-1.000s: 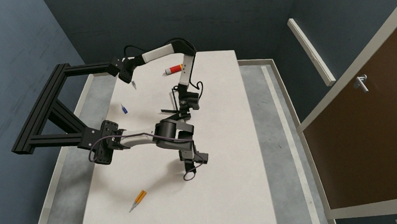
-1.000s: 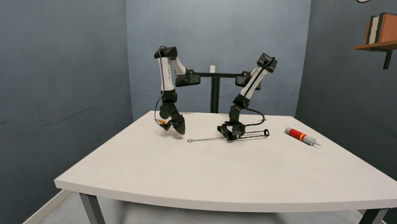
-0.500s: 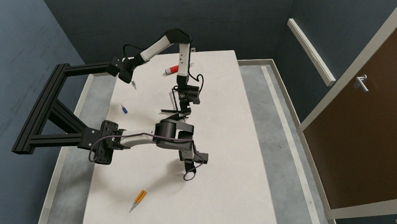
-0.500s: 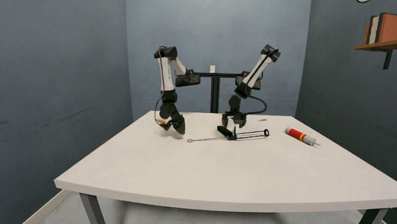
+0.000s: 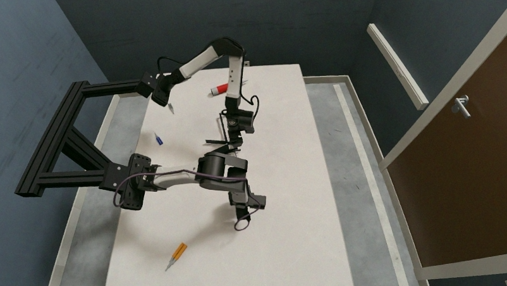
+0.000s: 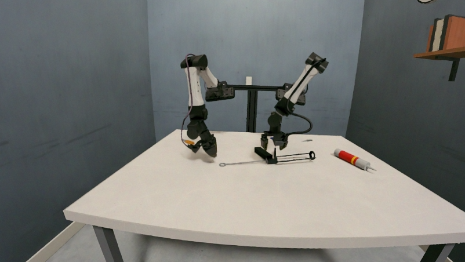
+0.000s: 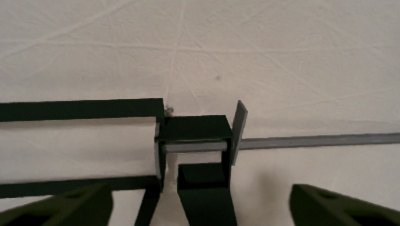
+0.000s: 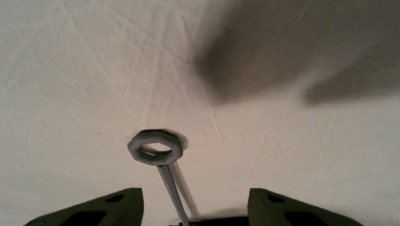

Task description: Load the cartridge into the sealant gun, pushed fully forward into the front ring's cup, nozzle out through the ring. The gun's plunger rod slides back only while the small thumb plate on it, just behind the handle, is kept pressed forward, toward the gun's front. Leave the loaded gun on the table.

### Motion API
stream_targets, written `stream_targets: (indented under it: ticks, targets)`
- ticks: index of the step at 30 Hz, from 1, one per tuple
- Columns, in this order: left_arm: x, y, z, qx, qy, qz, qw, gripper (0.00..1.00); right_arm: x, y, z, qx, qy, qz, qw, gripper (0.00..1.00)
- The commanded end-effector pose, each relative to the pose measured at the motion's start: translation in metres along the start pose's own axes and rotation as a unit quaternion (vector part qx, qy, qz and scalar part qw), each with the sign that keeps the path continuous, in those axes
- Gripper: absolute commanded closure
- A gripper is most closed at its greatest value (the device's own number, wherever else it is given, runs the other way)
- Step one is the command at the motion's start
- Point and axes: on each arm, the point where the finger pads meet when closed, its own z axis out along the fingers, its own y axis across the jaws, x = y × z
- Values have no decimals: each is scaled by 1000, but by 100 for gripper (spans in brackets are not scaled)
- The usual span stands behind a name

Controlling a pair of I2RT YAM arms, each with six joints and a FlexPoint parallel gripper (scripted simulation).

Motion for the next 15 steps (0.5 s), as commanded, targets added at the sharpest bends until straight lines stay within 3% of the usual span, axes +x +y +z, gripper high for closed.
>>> stream_targets:
  ticks: [1,15]
  targets:
    - [-2,4,5,-4,-2,-3,1000,27,-1,5,-5,-7,1,0,1000,48]
    - [0,-1,1,2,-2,2,1000,27,-1,5,-5,-7,1,0,1000,48]
